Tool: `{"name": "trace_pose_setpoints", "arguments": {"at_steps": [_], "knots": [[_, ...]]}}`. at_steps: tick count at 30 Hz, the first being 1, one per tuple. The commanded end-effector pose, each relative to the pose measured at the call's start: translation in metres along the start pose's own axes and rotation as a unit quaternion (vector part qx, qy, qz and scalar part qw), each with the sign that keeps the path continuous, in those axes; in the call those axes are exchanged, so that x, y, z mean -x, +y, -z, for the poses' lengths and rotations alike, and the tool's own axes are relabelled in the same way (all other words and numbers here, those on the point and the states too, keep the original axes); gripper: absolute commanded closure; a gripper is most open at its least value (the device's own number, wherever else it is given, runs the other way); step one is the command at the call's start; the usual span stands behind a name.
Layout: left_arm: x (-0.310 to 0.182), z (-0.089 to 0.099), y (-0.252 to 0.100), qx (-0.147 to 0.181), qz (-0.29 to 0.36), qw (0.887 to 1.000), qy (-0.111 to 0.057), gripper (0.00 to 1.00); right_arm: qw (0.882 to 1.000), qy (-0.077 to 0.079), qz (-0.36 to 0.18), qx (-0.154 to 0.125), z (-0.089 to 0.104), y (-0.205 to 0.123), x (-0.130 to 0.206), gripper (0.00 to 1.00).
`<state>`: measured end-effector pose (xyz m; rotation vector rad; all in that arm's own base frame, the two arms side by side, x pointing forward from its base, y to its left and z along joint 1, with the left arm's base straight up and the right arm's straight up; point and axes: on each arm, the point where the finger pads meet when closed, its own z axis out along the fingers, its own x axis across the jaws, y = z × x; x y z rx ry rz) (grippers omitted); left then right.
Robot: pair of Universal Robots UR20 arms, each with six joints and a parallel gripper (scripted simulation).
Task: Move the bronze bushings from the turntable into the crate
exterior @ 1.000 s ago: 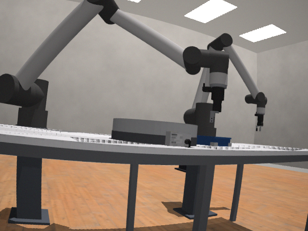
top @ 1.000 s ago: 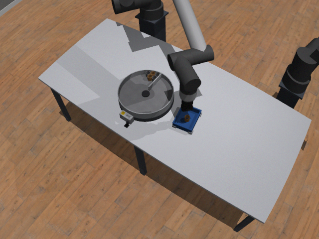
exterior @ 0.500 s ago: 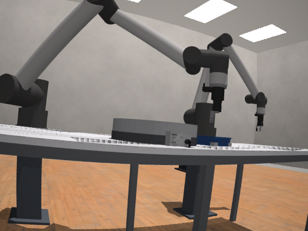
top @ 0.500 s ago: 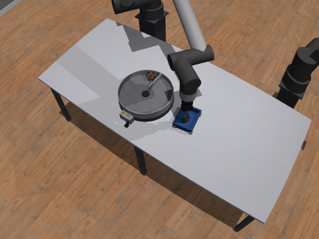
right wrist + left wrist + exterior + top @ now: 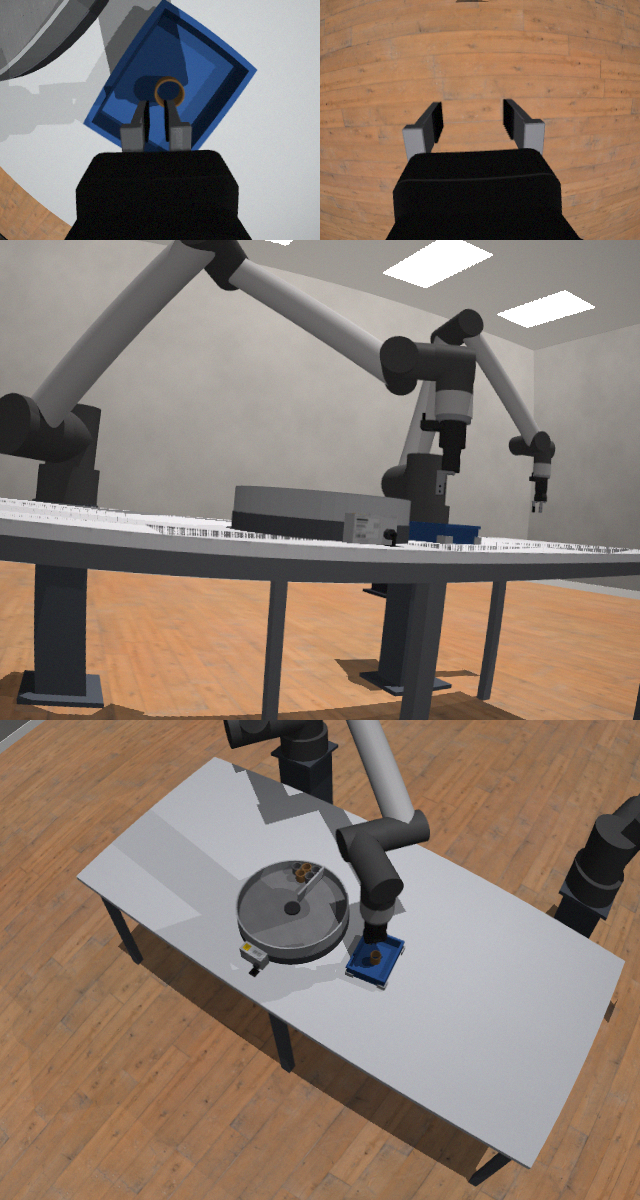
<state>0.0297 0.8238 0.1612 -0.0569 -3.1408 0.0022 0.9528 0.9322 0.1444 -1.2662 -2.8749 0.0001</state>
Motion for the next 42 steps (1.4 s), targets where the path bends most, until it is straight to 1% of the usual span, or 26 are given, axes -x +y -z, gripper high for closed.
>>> {"name": "trace_pose_setpoints", "arguments": {"at_steps": [1,24,26,28,29,31,37,39,40,42], "knots": [[0.0,0.001,0.001,0.001,0.0,1.0,0.0,0.0,1.0,0.0,0.0,0.001,0.001,0.0,0.0,0.62],[0.0,0.001,0.001,0.001,0.0,1.0,0.0,0.0,1.0,0.0,0.0,0.001,0.001,0.0,0.0,0.62],[0.0,0.001,0.001,0.001,0.0,1.0,0.0,0.0,1.0,0.0,0.0,0.001,0.001,-0.004,0.002,0.64],[0.0,0.001,0.001,0.001,0.0,1.0,0.0,0.0,1.0,0.0,0.0,0.001,0.001,-0.028,0.015,0.64],[0.0,0.001,0.001,0.001,0.0,1.0,0.0,0.0,1.0,0.0,0.0,0.001,0.001,-0.05,0.027,0.64],[0.0,0.001,0.001,0.001,0.0,1.0,0.0,0.0,1.0,0.0,0.0,0.001,0.001,-0.066,0.035,0.64],[0.0,0.001,0.001,0.001,0.0,1.0,0.0,0.0,1.0,0.0,0.0,0.001,0.001,-0.127,0.069,0.64],[0.0,0.001,0.001,0.001,0.0,1.0,0.0,0.0,1.0,0.0,0.0,0.001,0.001,-0.127,0.069,0.64],[0.0,0.001,0.001,0.001,0.0,1.0,0.0,0.0,1.0,0.0,0.0,0.001,0.001,-0.157,0.085,0.64],[0.0,0.001,0.001,0.001,0.0,1.0,0.0,0.0,1.0,0.0,0.0,0.001,0.001,-0.171,0.092,0.64]]}}
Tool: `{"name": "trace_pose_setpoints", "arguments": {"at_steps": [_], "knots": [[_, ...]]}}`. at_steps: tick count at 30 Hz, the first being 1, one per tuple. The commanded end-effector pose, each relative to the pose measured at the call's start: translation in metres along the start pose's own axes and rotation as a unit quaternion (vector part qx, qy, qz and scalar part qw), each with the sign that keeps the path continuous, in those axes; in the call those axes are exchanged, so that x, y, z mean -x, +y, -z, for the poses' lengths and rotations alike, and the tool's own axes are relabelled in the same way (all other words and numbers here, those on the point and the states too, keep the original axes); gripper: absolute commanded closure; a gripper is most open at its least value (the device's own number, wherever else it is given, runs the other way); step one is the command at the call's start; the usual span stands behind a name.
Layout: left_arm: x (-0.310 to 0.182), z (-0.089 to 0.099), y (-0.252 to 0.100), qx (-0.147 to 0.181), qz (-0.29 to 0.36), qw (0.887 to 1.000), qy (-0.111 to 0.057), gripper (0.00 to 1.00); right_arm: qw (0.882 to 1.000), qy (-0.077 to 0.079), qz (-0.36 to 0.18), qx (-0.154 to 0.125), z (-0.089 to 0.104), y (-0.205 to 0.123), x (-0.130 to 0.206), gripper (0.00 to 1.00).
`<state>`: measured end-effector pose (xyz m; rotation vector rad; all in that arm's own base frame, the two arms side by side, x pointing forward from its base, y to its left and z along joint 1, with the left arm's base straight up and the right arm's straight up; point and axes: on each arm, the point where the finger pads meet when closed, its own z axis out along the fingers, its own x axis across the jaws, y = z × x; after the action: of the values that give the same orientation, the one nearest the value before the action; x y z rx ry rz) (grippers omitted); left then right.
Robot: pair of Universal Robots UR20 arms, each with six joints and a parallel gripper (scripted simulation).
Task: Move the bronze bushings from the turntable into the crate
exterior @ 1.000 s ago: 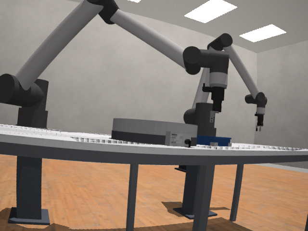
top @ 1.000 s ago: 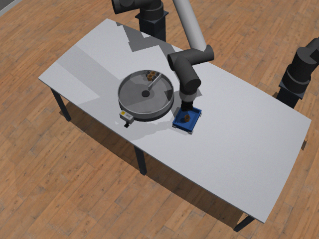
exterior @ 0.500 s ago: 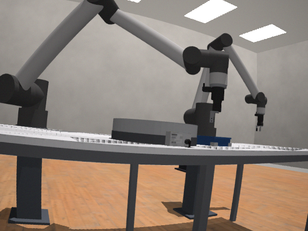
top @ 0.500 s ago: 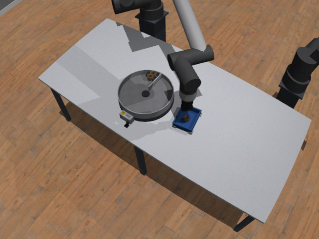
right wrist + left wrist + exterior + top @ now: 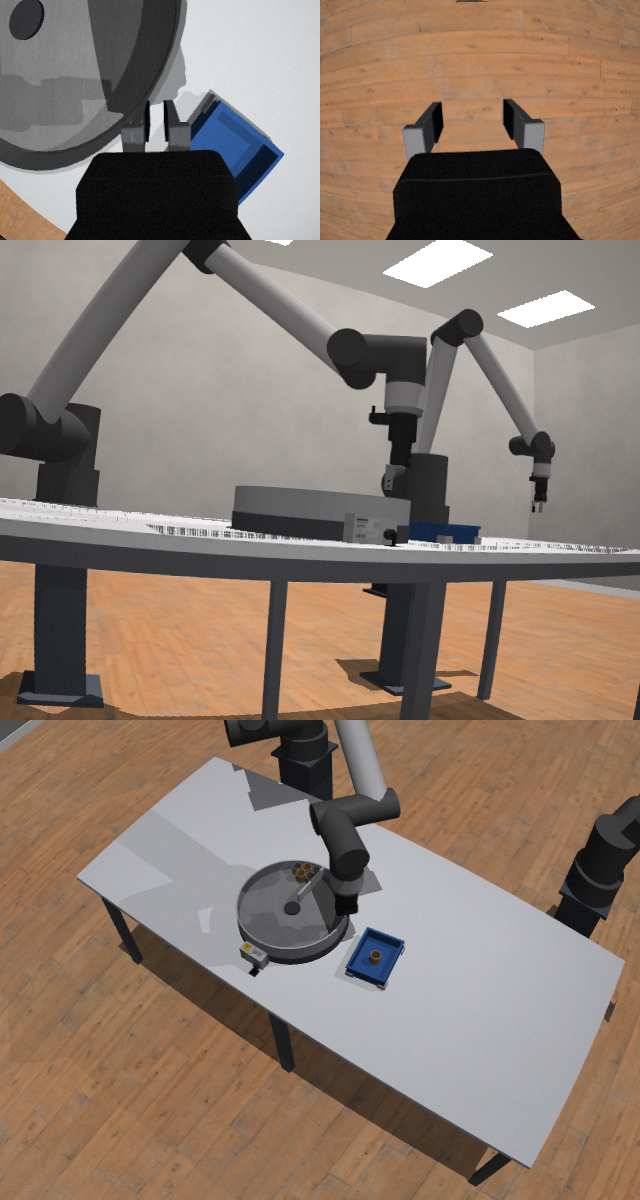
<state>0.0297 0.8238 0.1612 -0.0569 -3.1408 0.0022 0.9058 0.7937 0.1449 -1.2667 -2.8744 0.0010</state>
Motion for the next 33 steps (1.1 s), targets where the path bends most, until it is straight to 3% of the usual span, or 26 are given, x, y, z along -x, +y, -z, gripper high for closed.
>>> {"name": "trace_pose_setpoints", "arguments": {"at_steps": [1,12,14,15,21,33], "knots": [[0.0,0.001,0.001,0.001,0.0,1.0,0.0,0.0,1.0,0.0,0.0,0.001,0.0,-0.053,0.027,0.64],[0.0,0.001,0.001,0.001,0.0,1.0,0.0,0.0,1.0,0.0,0.0,0.001,0.0,-0.167,0.088,0.64],[0.0,0.001,0.001,0.001,0.0,1.0,0.0,0.0,1.0,0.0,0.0,0.001,0.0,-0.167,0.088,0.64],[0.0,0.001,0.001,0.001,0.0,1.0,0.0,0.0,1.0,0.0,0.0,0.001,0.0,-0.197,0.105,0.64],[0.0,0.001,0.001,0.001,0.0,1.0,0.0,0.0,1.0,0.0,0.0,0.001,0.0,-0.253,0.134,0.64],[0.0,0.001,0.001,0.001,0.0,1.0,0.0,0.0,1.0,0.0,0.0,0.001,0.0,-0.258,0.137,0.64]]}}
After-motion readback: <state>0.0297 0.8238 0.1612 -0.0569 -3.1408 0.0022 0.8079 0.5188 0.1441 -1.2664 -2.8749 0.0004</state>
